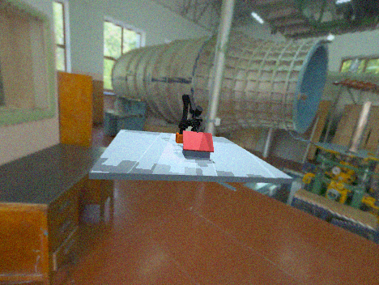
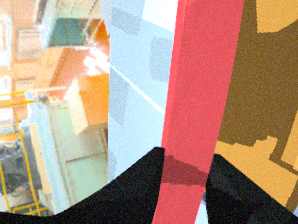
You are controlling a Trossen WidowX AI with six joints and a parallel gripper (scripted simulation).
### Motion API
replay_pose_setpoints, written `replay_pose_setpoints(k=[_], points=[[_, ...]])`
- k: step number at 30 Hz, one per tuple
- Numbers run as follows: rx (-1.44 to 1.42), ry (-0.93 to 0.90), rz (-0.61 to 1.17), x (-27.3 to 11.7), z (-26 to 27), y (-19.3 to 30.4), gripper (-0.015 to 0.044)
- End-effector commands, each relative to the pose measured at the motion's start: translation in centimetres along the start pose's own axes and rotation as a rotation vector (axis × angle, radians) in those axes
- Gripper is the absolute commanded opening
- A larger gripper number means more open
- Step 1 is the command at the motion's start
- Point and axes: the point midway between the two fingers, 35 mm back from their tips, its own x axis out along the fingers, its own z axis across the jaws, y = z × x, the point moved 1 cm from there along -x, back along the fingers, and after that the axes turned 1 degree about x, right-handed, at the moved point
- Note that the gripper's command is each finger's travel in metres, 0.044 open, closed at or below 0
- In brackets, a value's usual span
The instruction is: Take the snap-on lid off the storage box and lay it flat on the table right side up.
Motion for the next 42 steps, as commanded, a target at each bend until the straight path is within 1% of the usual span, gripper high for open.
replay_pose_setpoints(k=[1,42], points=[[-0.003,-0.015,0.002,-0.2,1.1,0.0,0.0000],[-0.003,-0.015,0.002,-3.6,5.1,0.1,0.0000]])
